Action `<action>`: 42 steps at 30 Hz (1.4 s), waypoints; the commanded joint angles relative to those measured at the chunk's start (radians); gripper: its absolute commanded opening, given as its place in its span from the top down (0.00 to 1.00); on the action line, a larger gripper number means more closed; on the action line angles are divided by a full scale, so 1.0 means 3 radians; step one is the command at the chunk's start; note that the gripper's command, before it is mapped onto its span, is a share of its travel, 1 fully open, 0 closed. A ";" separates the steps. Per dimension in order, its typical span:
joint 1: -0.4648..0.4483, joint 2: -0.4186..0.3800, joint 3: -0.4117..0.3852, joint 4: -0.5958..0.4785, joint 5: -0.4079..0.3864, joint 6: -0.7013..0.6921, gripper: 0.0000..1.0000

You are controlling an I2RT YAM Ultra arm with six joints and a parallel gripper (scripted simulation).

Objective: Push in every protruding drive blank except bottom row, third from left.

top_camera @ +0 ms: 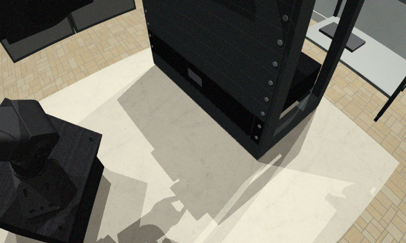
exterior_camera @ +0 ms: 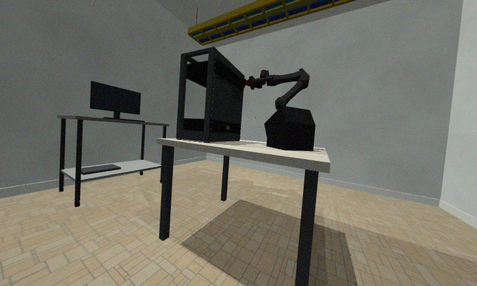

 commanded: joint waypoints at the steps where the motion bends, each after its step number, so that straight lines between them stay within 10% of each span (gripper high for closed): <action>1: 0.0047 0.0048 0.0155 0.0130 -0.0086 -0.0056 1.00; 42: -0.0043 0.0108 0.0204 0.0140 -0.0106 -0.0051 1.00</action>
